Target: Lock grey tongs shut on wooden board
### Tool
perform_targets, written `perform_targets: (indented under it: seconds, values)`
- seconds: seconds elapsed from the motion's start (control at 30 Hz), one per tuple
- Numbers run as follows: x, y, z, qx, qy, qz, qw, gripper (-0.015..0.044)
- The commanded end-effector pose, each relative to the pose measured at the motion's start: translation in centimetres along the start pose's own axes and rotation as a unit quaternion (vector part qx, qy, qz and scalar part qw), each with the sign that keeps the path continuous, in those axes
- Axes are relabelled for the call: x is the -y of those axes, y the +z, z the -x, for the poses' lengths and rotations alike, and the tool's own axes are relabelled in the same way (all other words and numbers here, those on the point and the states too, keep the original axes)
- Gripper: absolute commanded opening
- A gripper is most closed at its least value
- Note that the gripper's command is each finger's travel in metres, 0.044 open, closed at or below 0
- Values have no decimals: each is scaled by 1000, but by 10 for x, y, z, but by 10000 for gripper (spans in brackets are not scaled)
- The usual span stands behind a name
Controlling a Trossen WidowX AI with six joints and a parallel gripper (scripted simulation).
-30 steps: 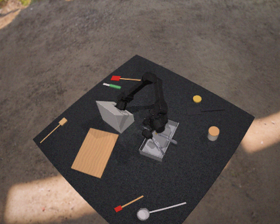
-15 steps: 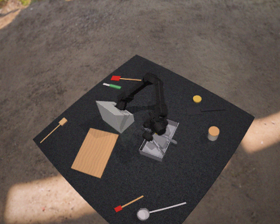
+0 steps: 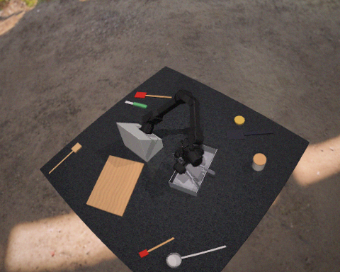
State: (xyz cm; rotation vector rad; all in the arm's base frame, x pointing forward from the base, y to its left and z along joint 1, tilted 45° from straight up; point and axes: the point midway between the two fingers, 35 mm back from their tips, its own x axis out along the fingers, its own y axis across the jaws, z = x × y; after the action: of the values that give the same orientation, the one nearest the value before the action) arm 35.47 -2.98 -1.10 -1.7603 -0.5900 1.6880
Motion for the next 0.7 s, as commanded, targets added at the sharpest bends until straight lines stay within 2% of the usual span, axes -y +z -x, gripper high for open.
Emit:
perform_targets:
  seconds: [0.0,0.63,0.67]
  values:
    - [0,4,-10,4,-3,-5,1000,440]
    - [2,7,-35,5,-5,-5,1000,440]
    - [2,4,-31,2,-3,0,1000,414]
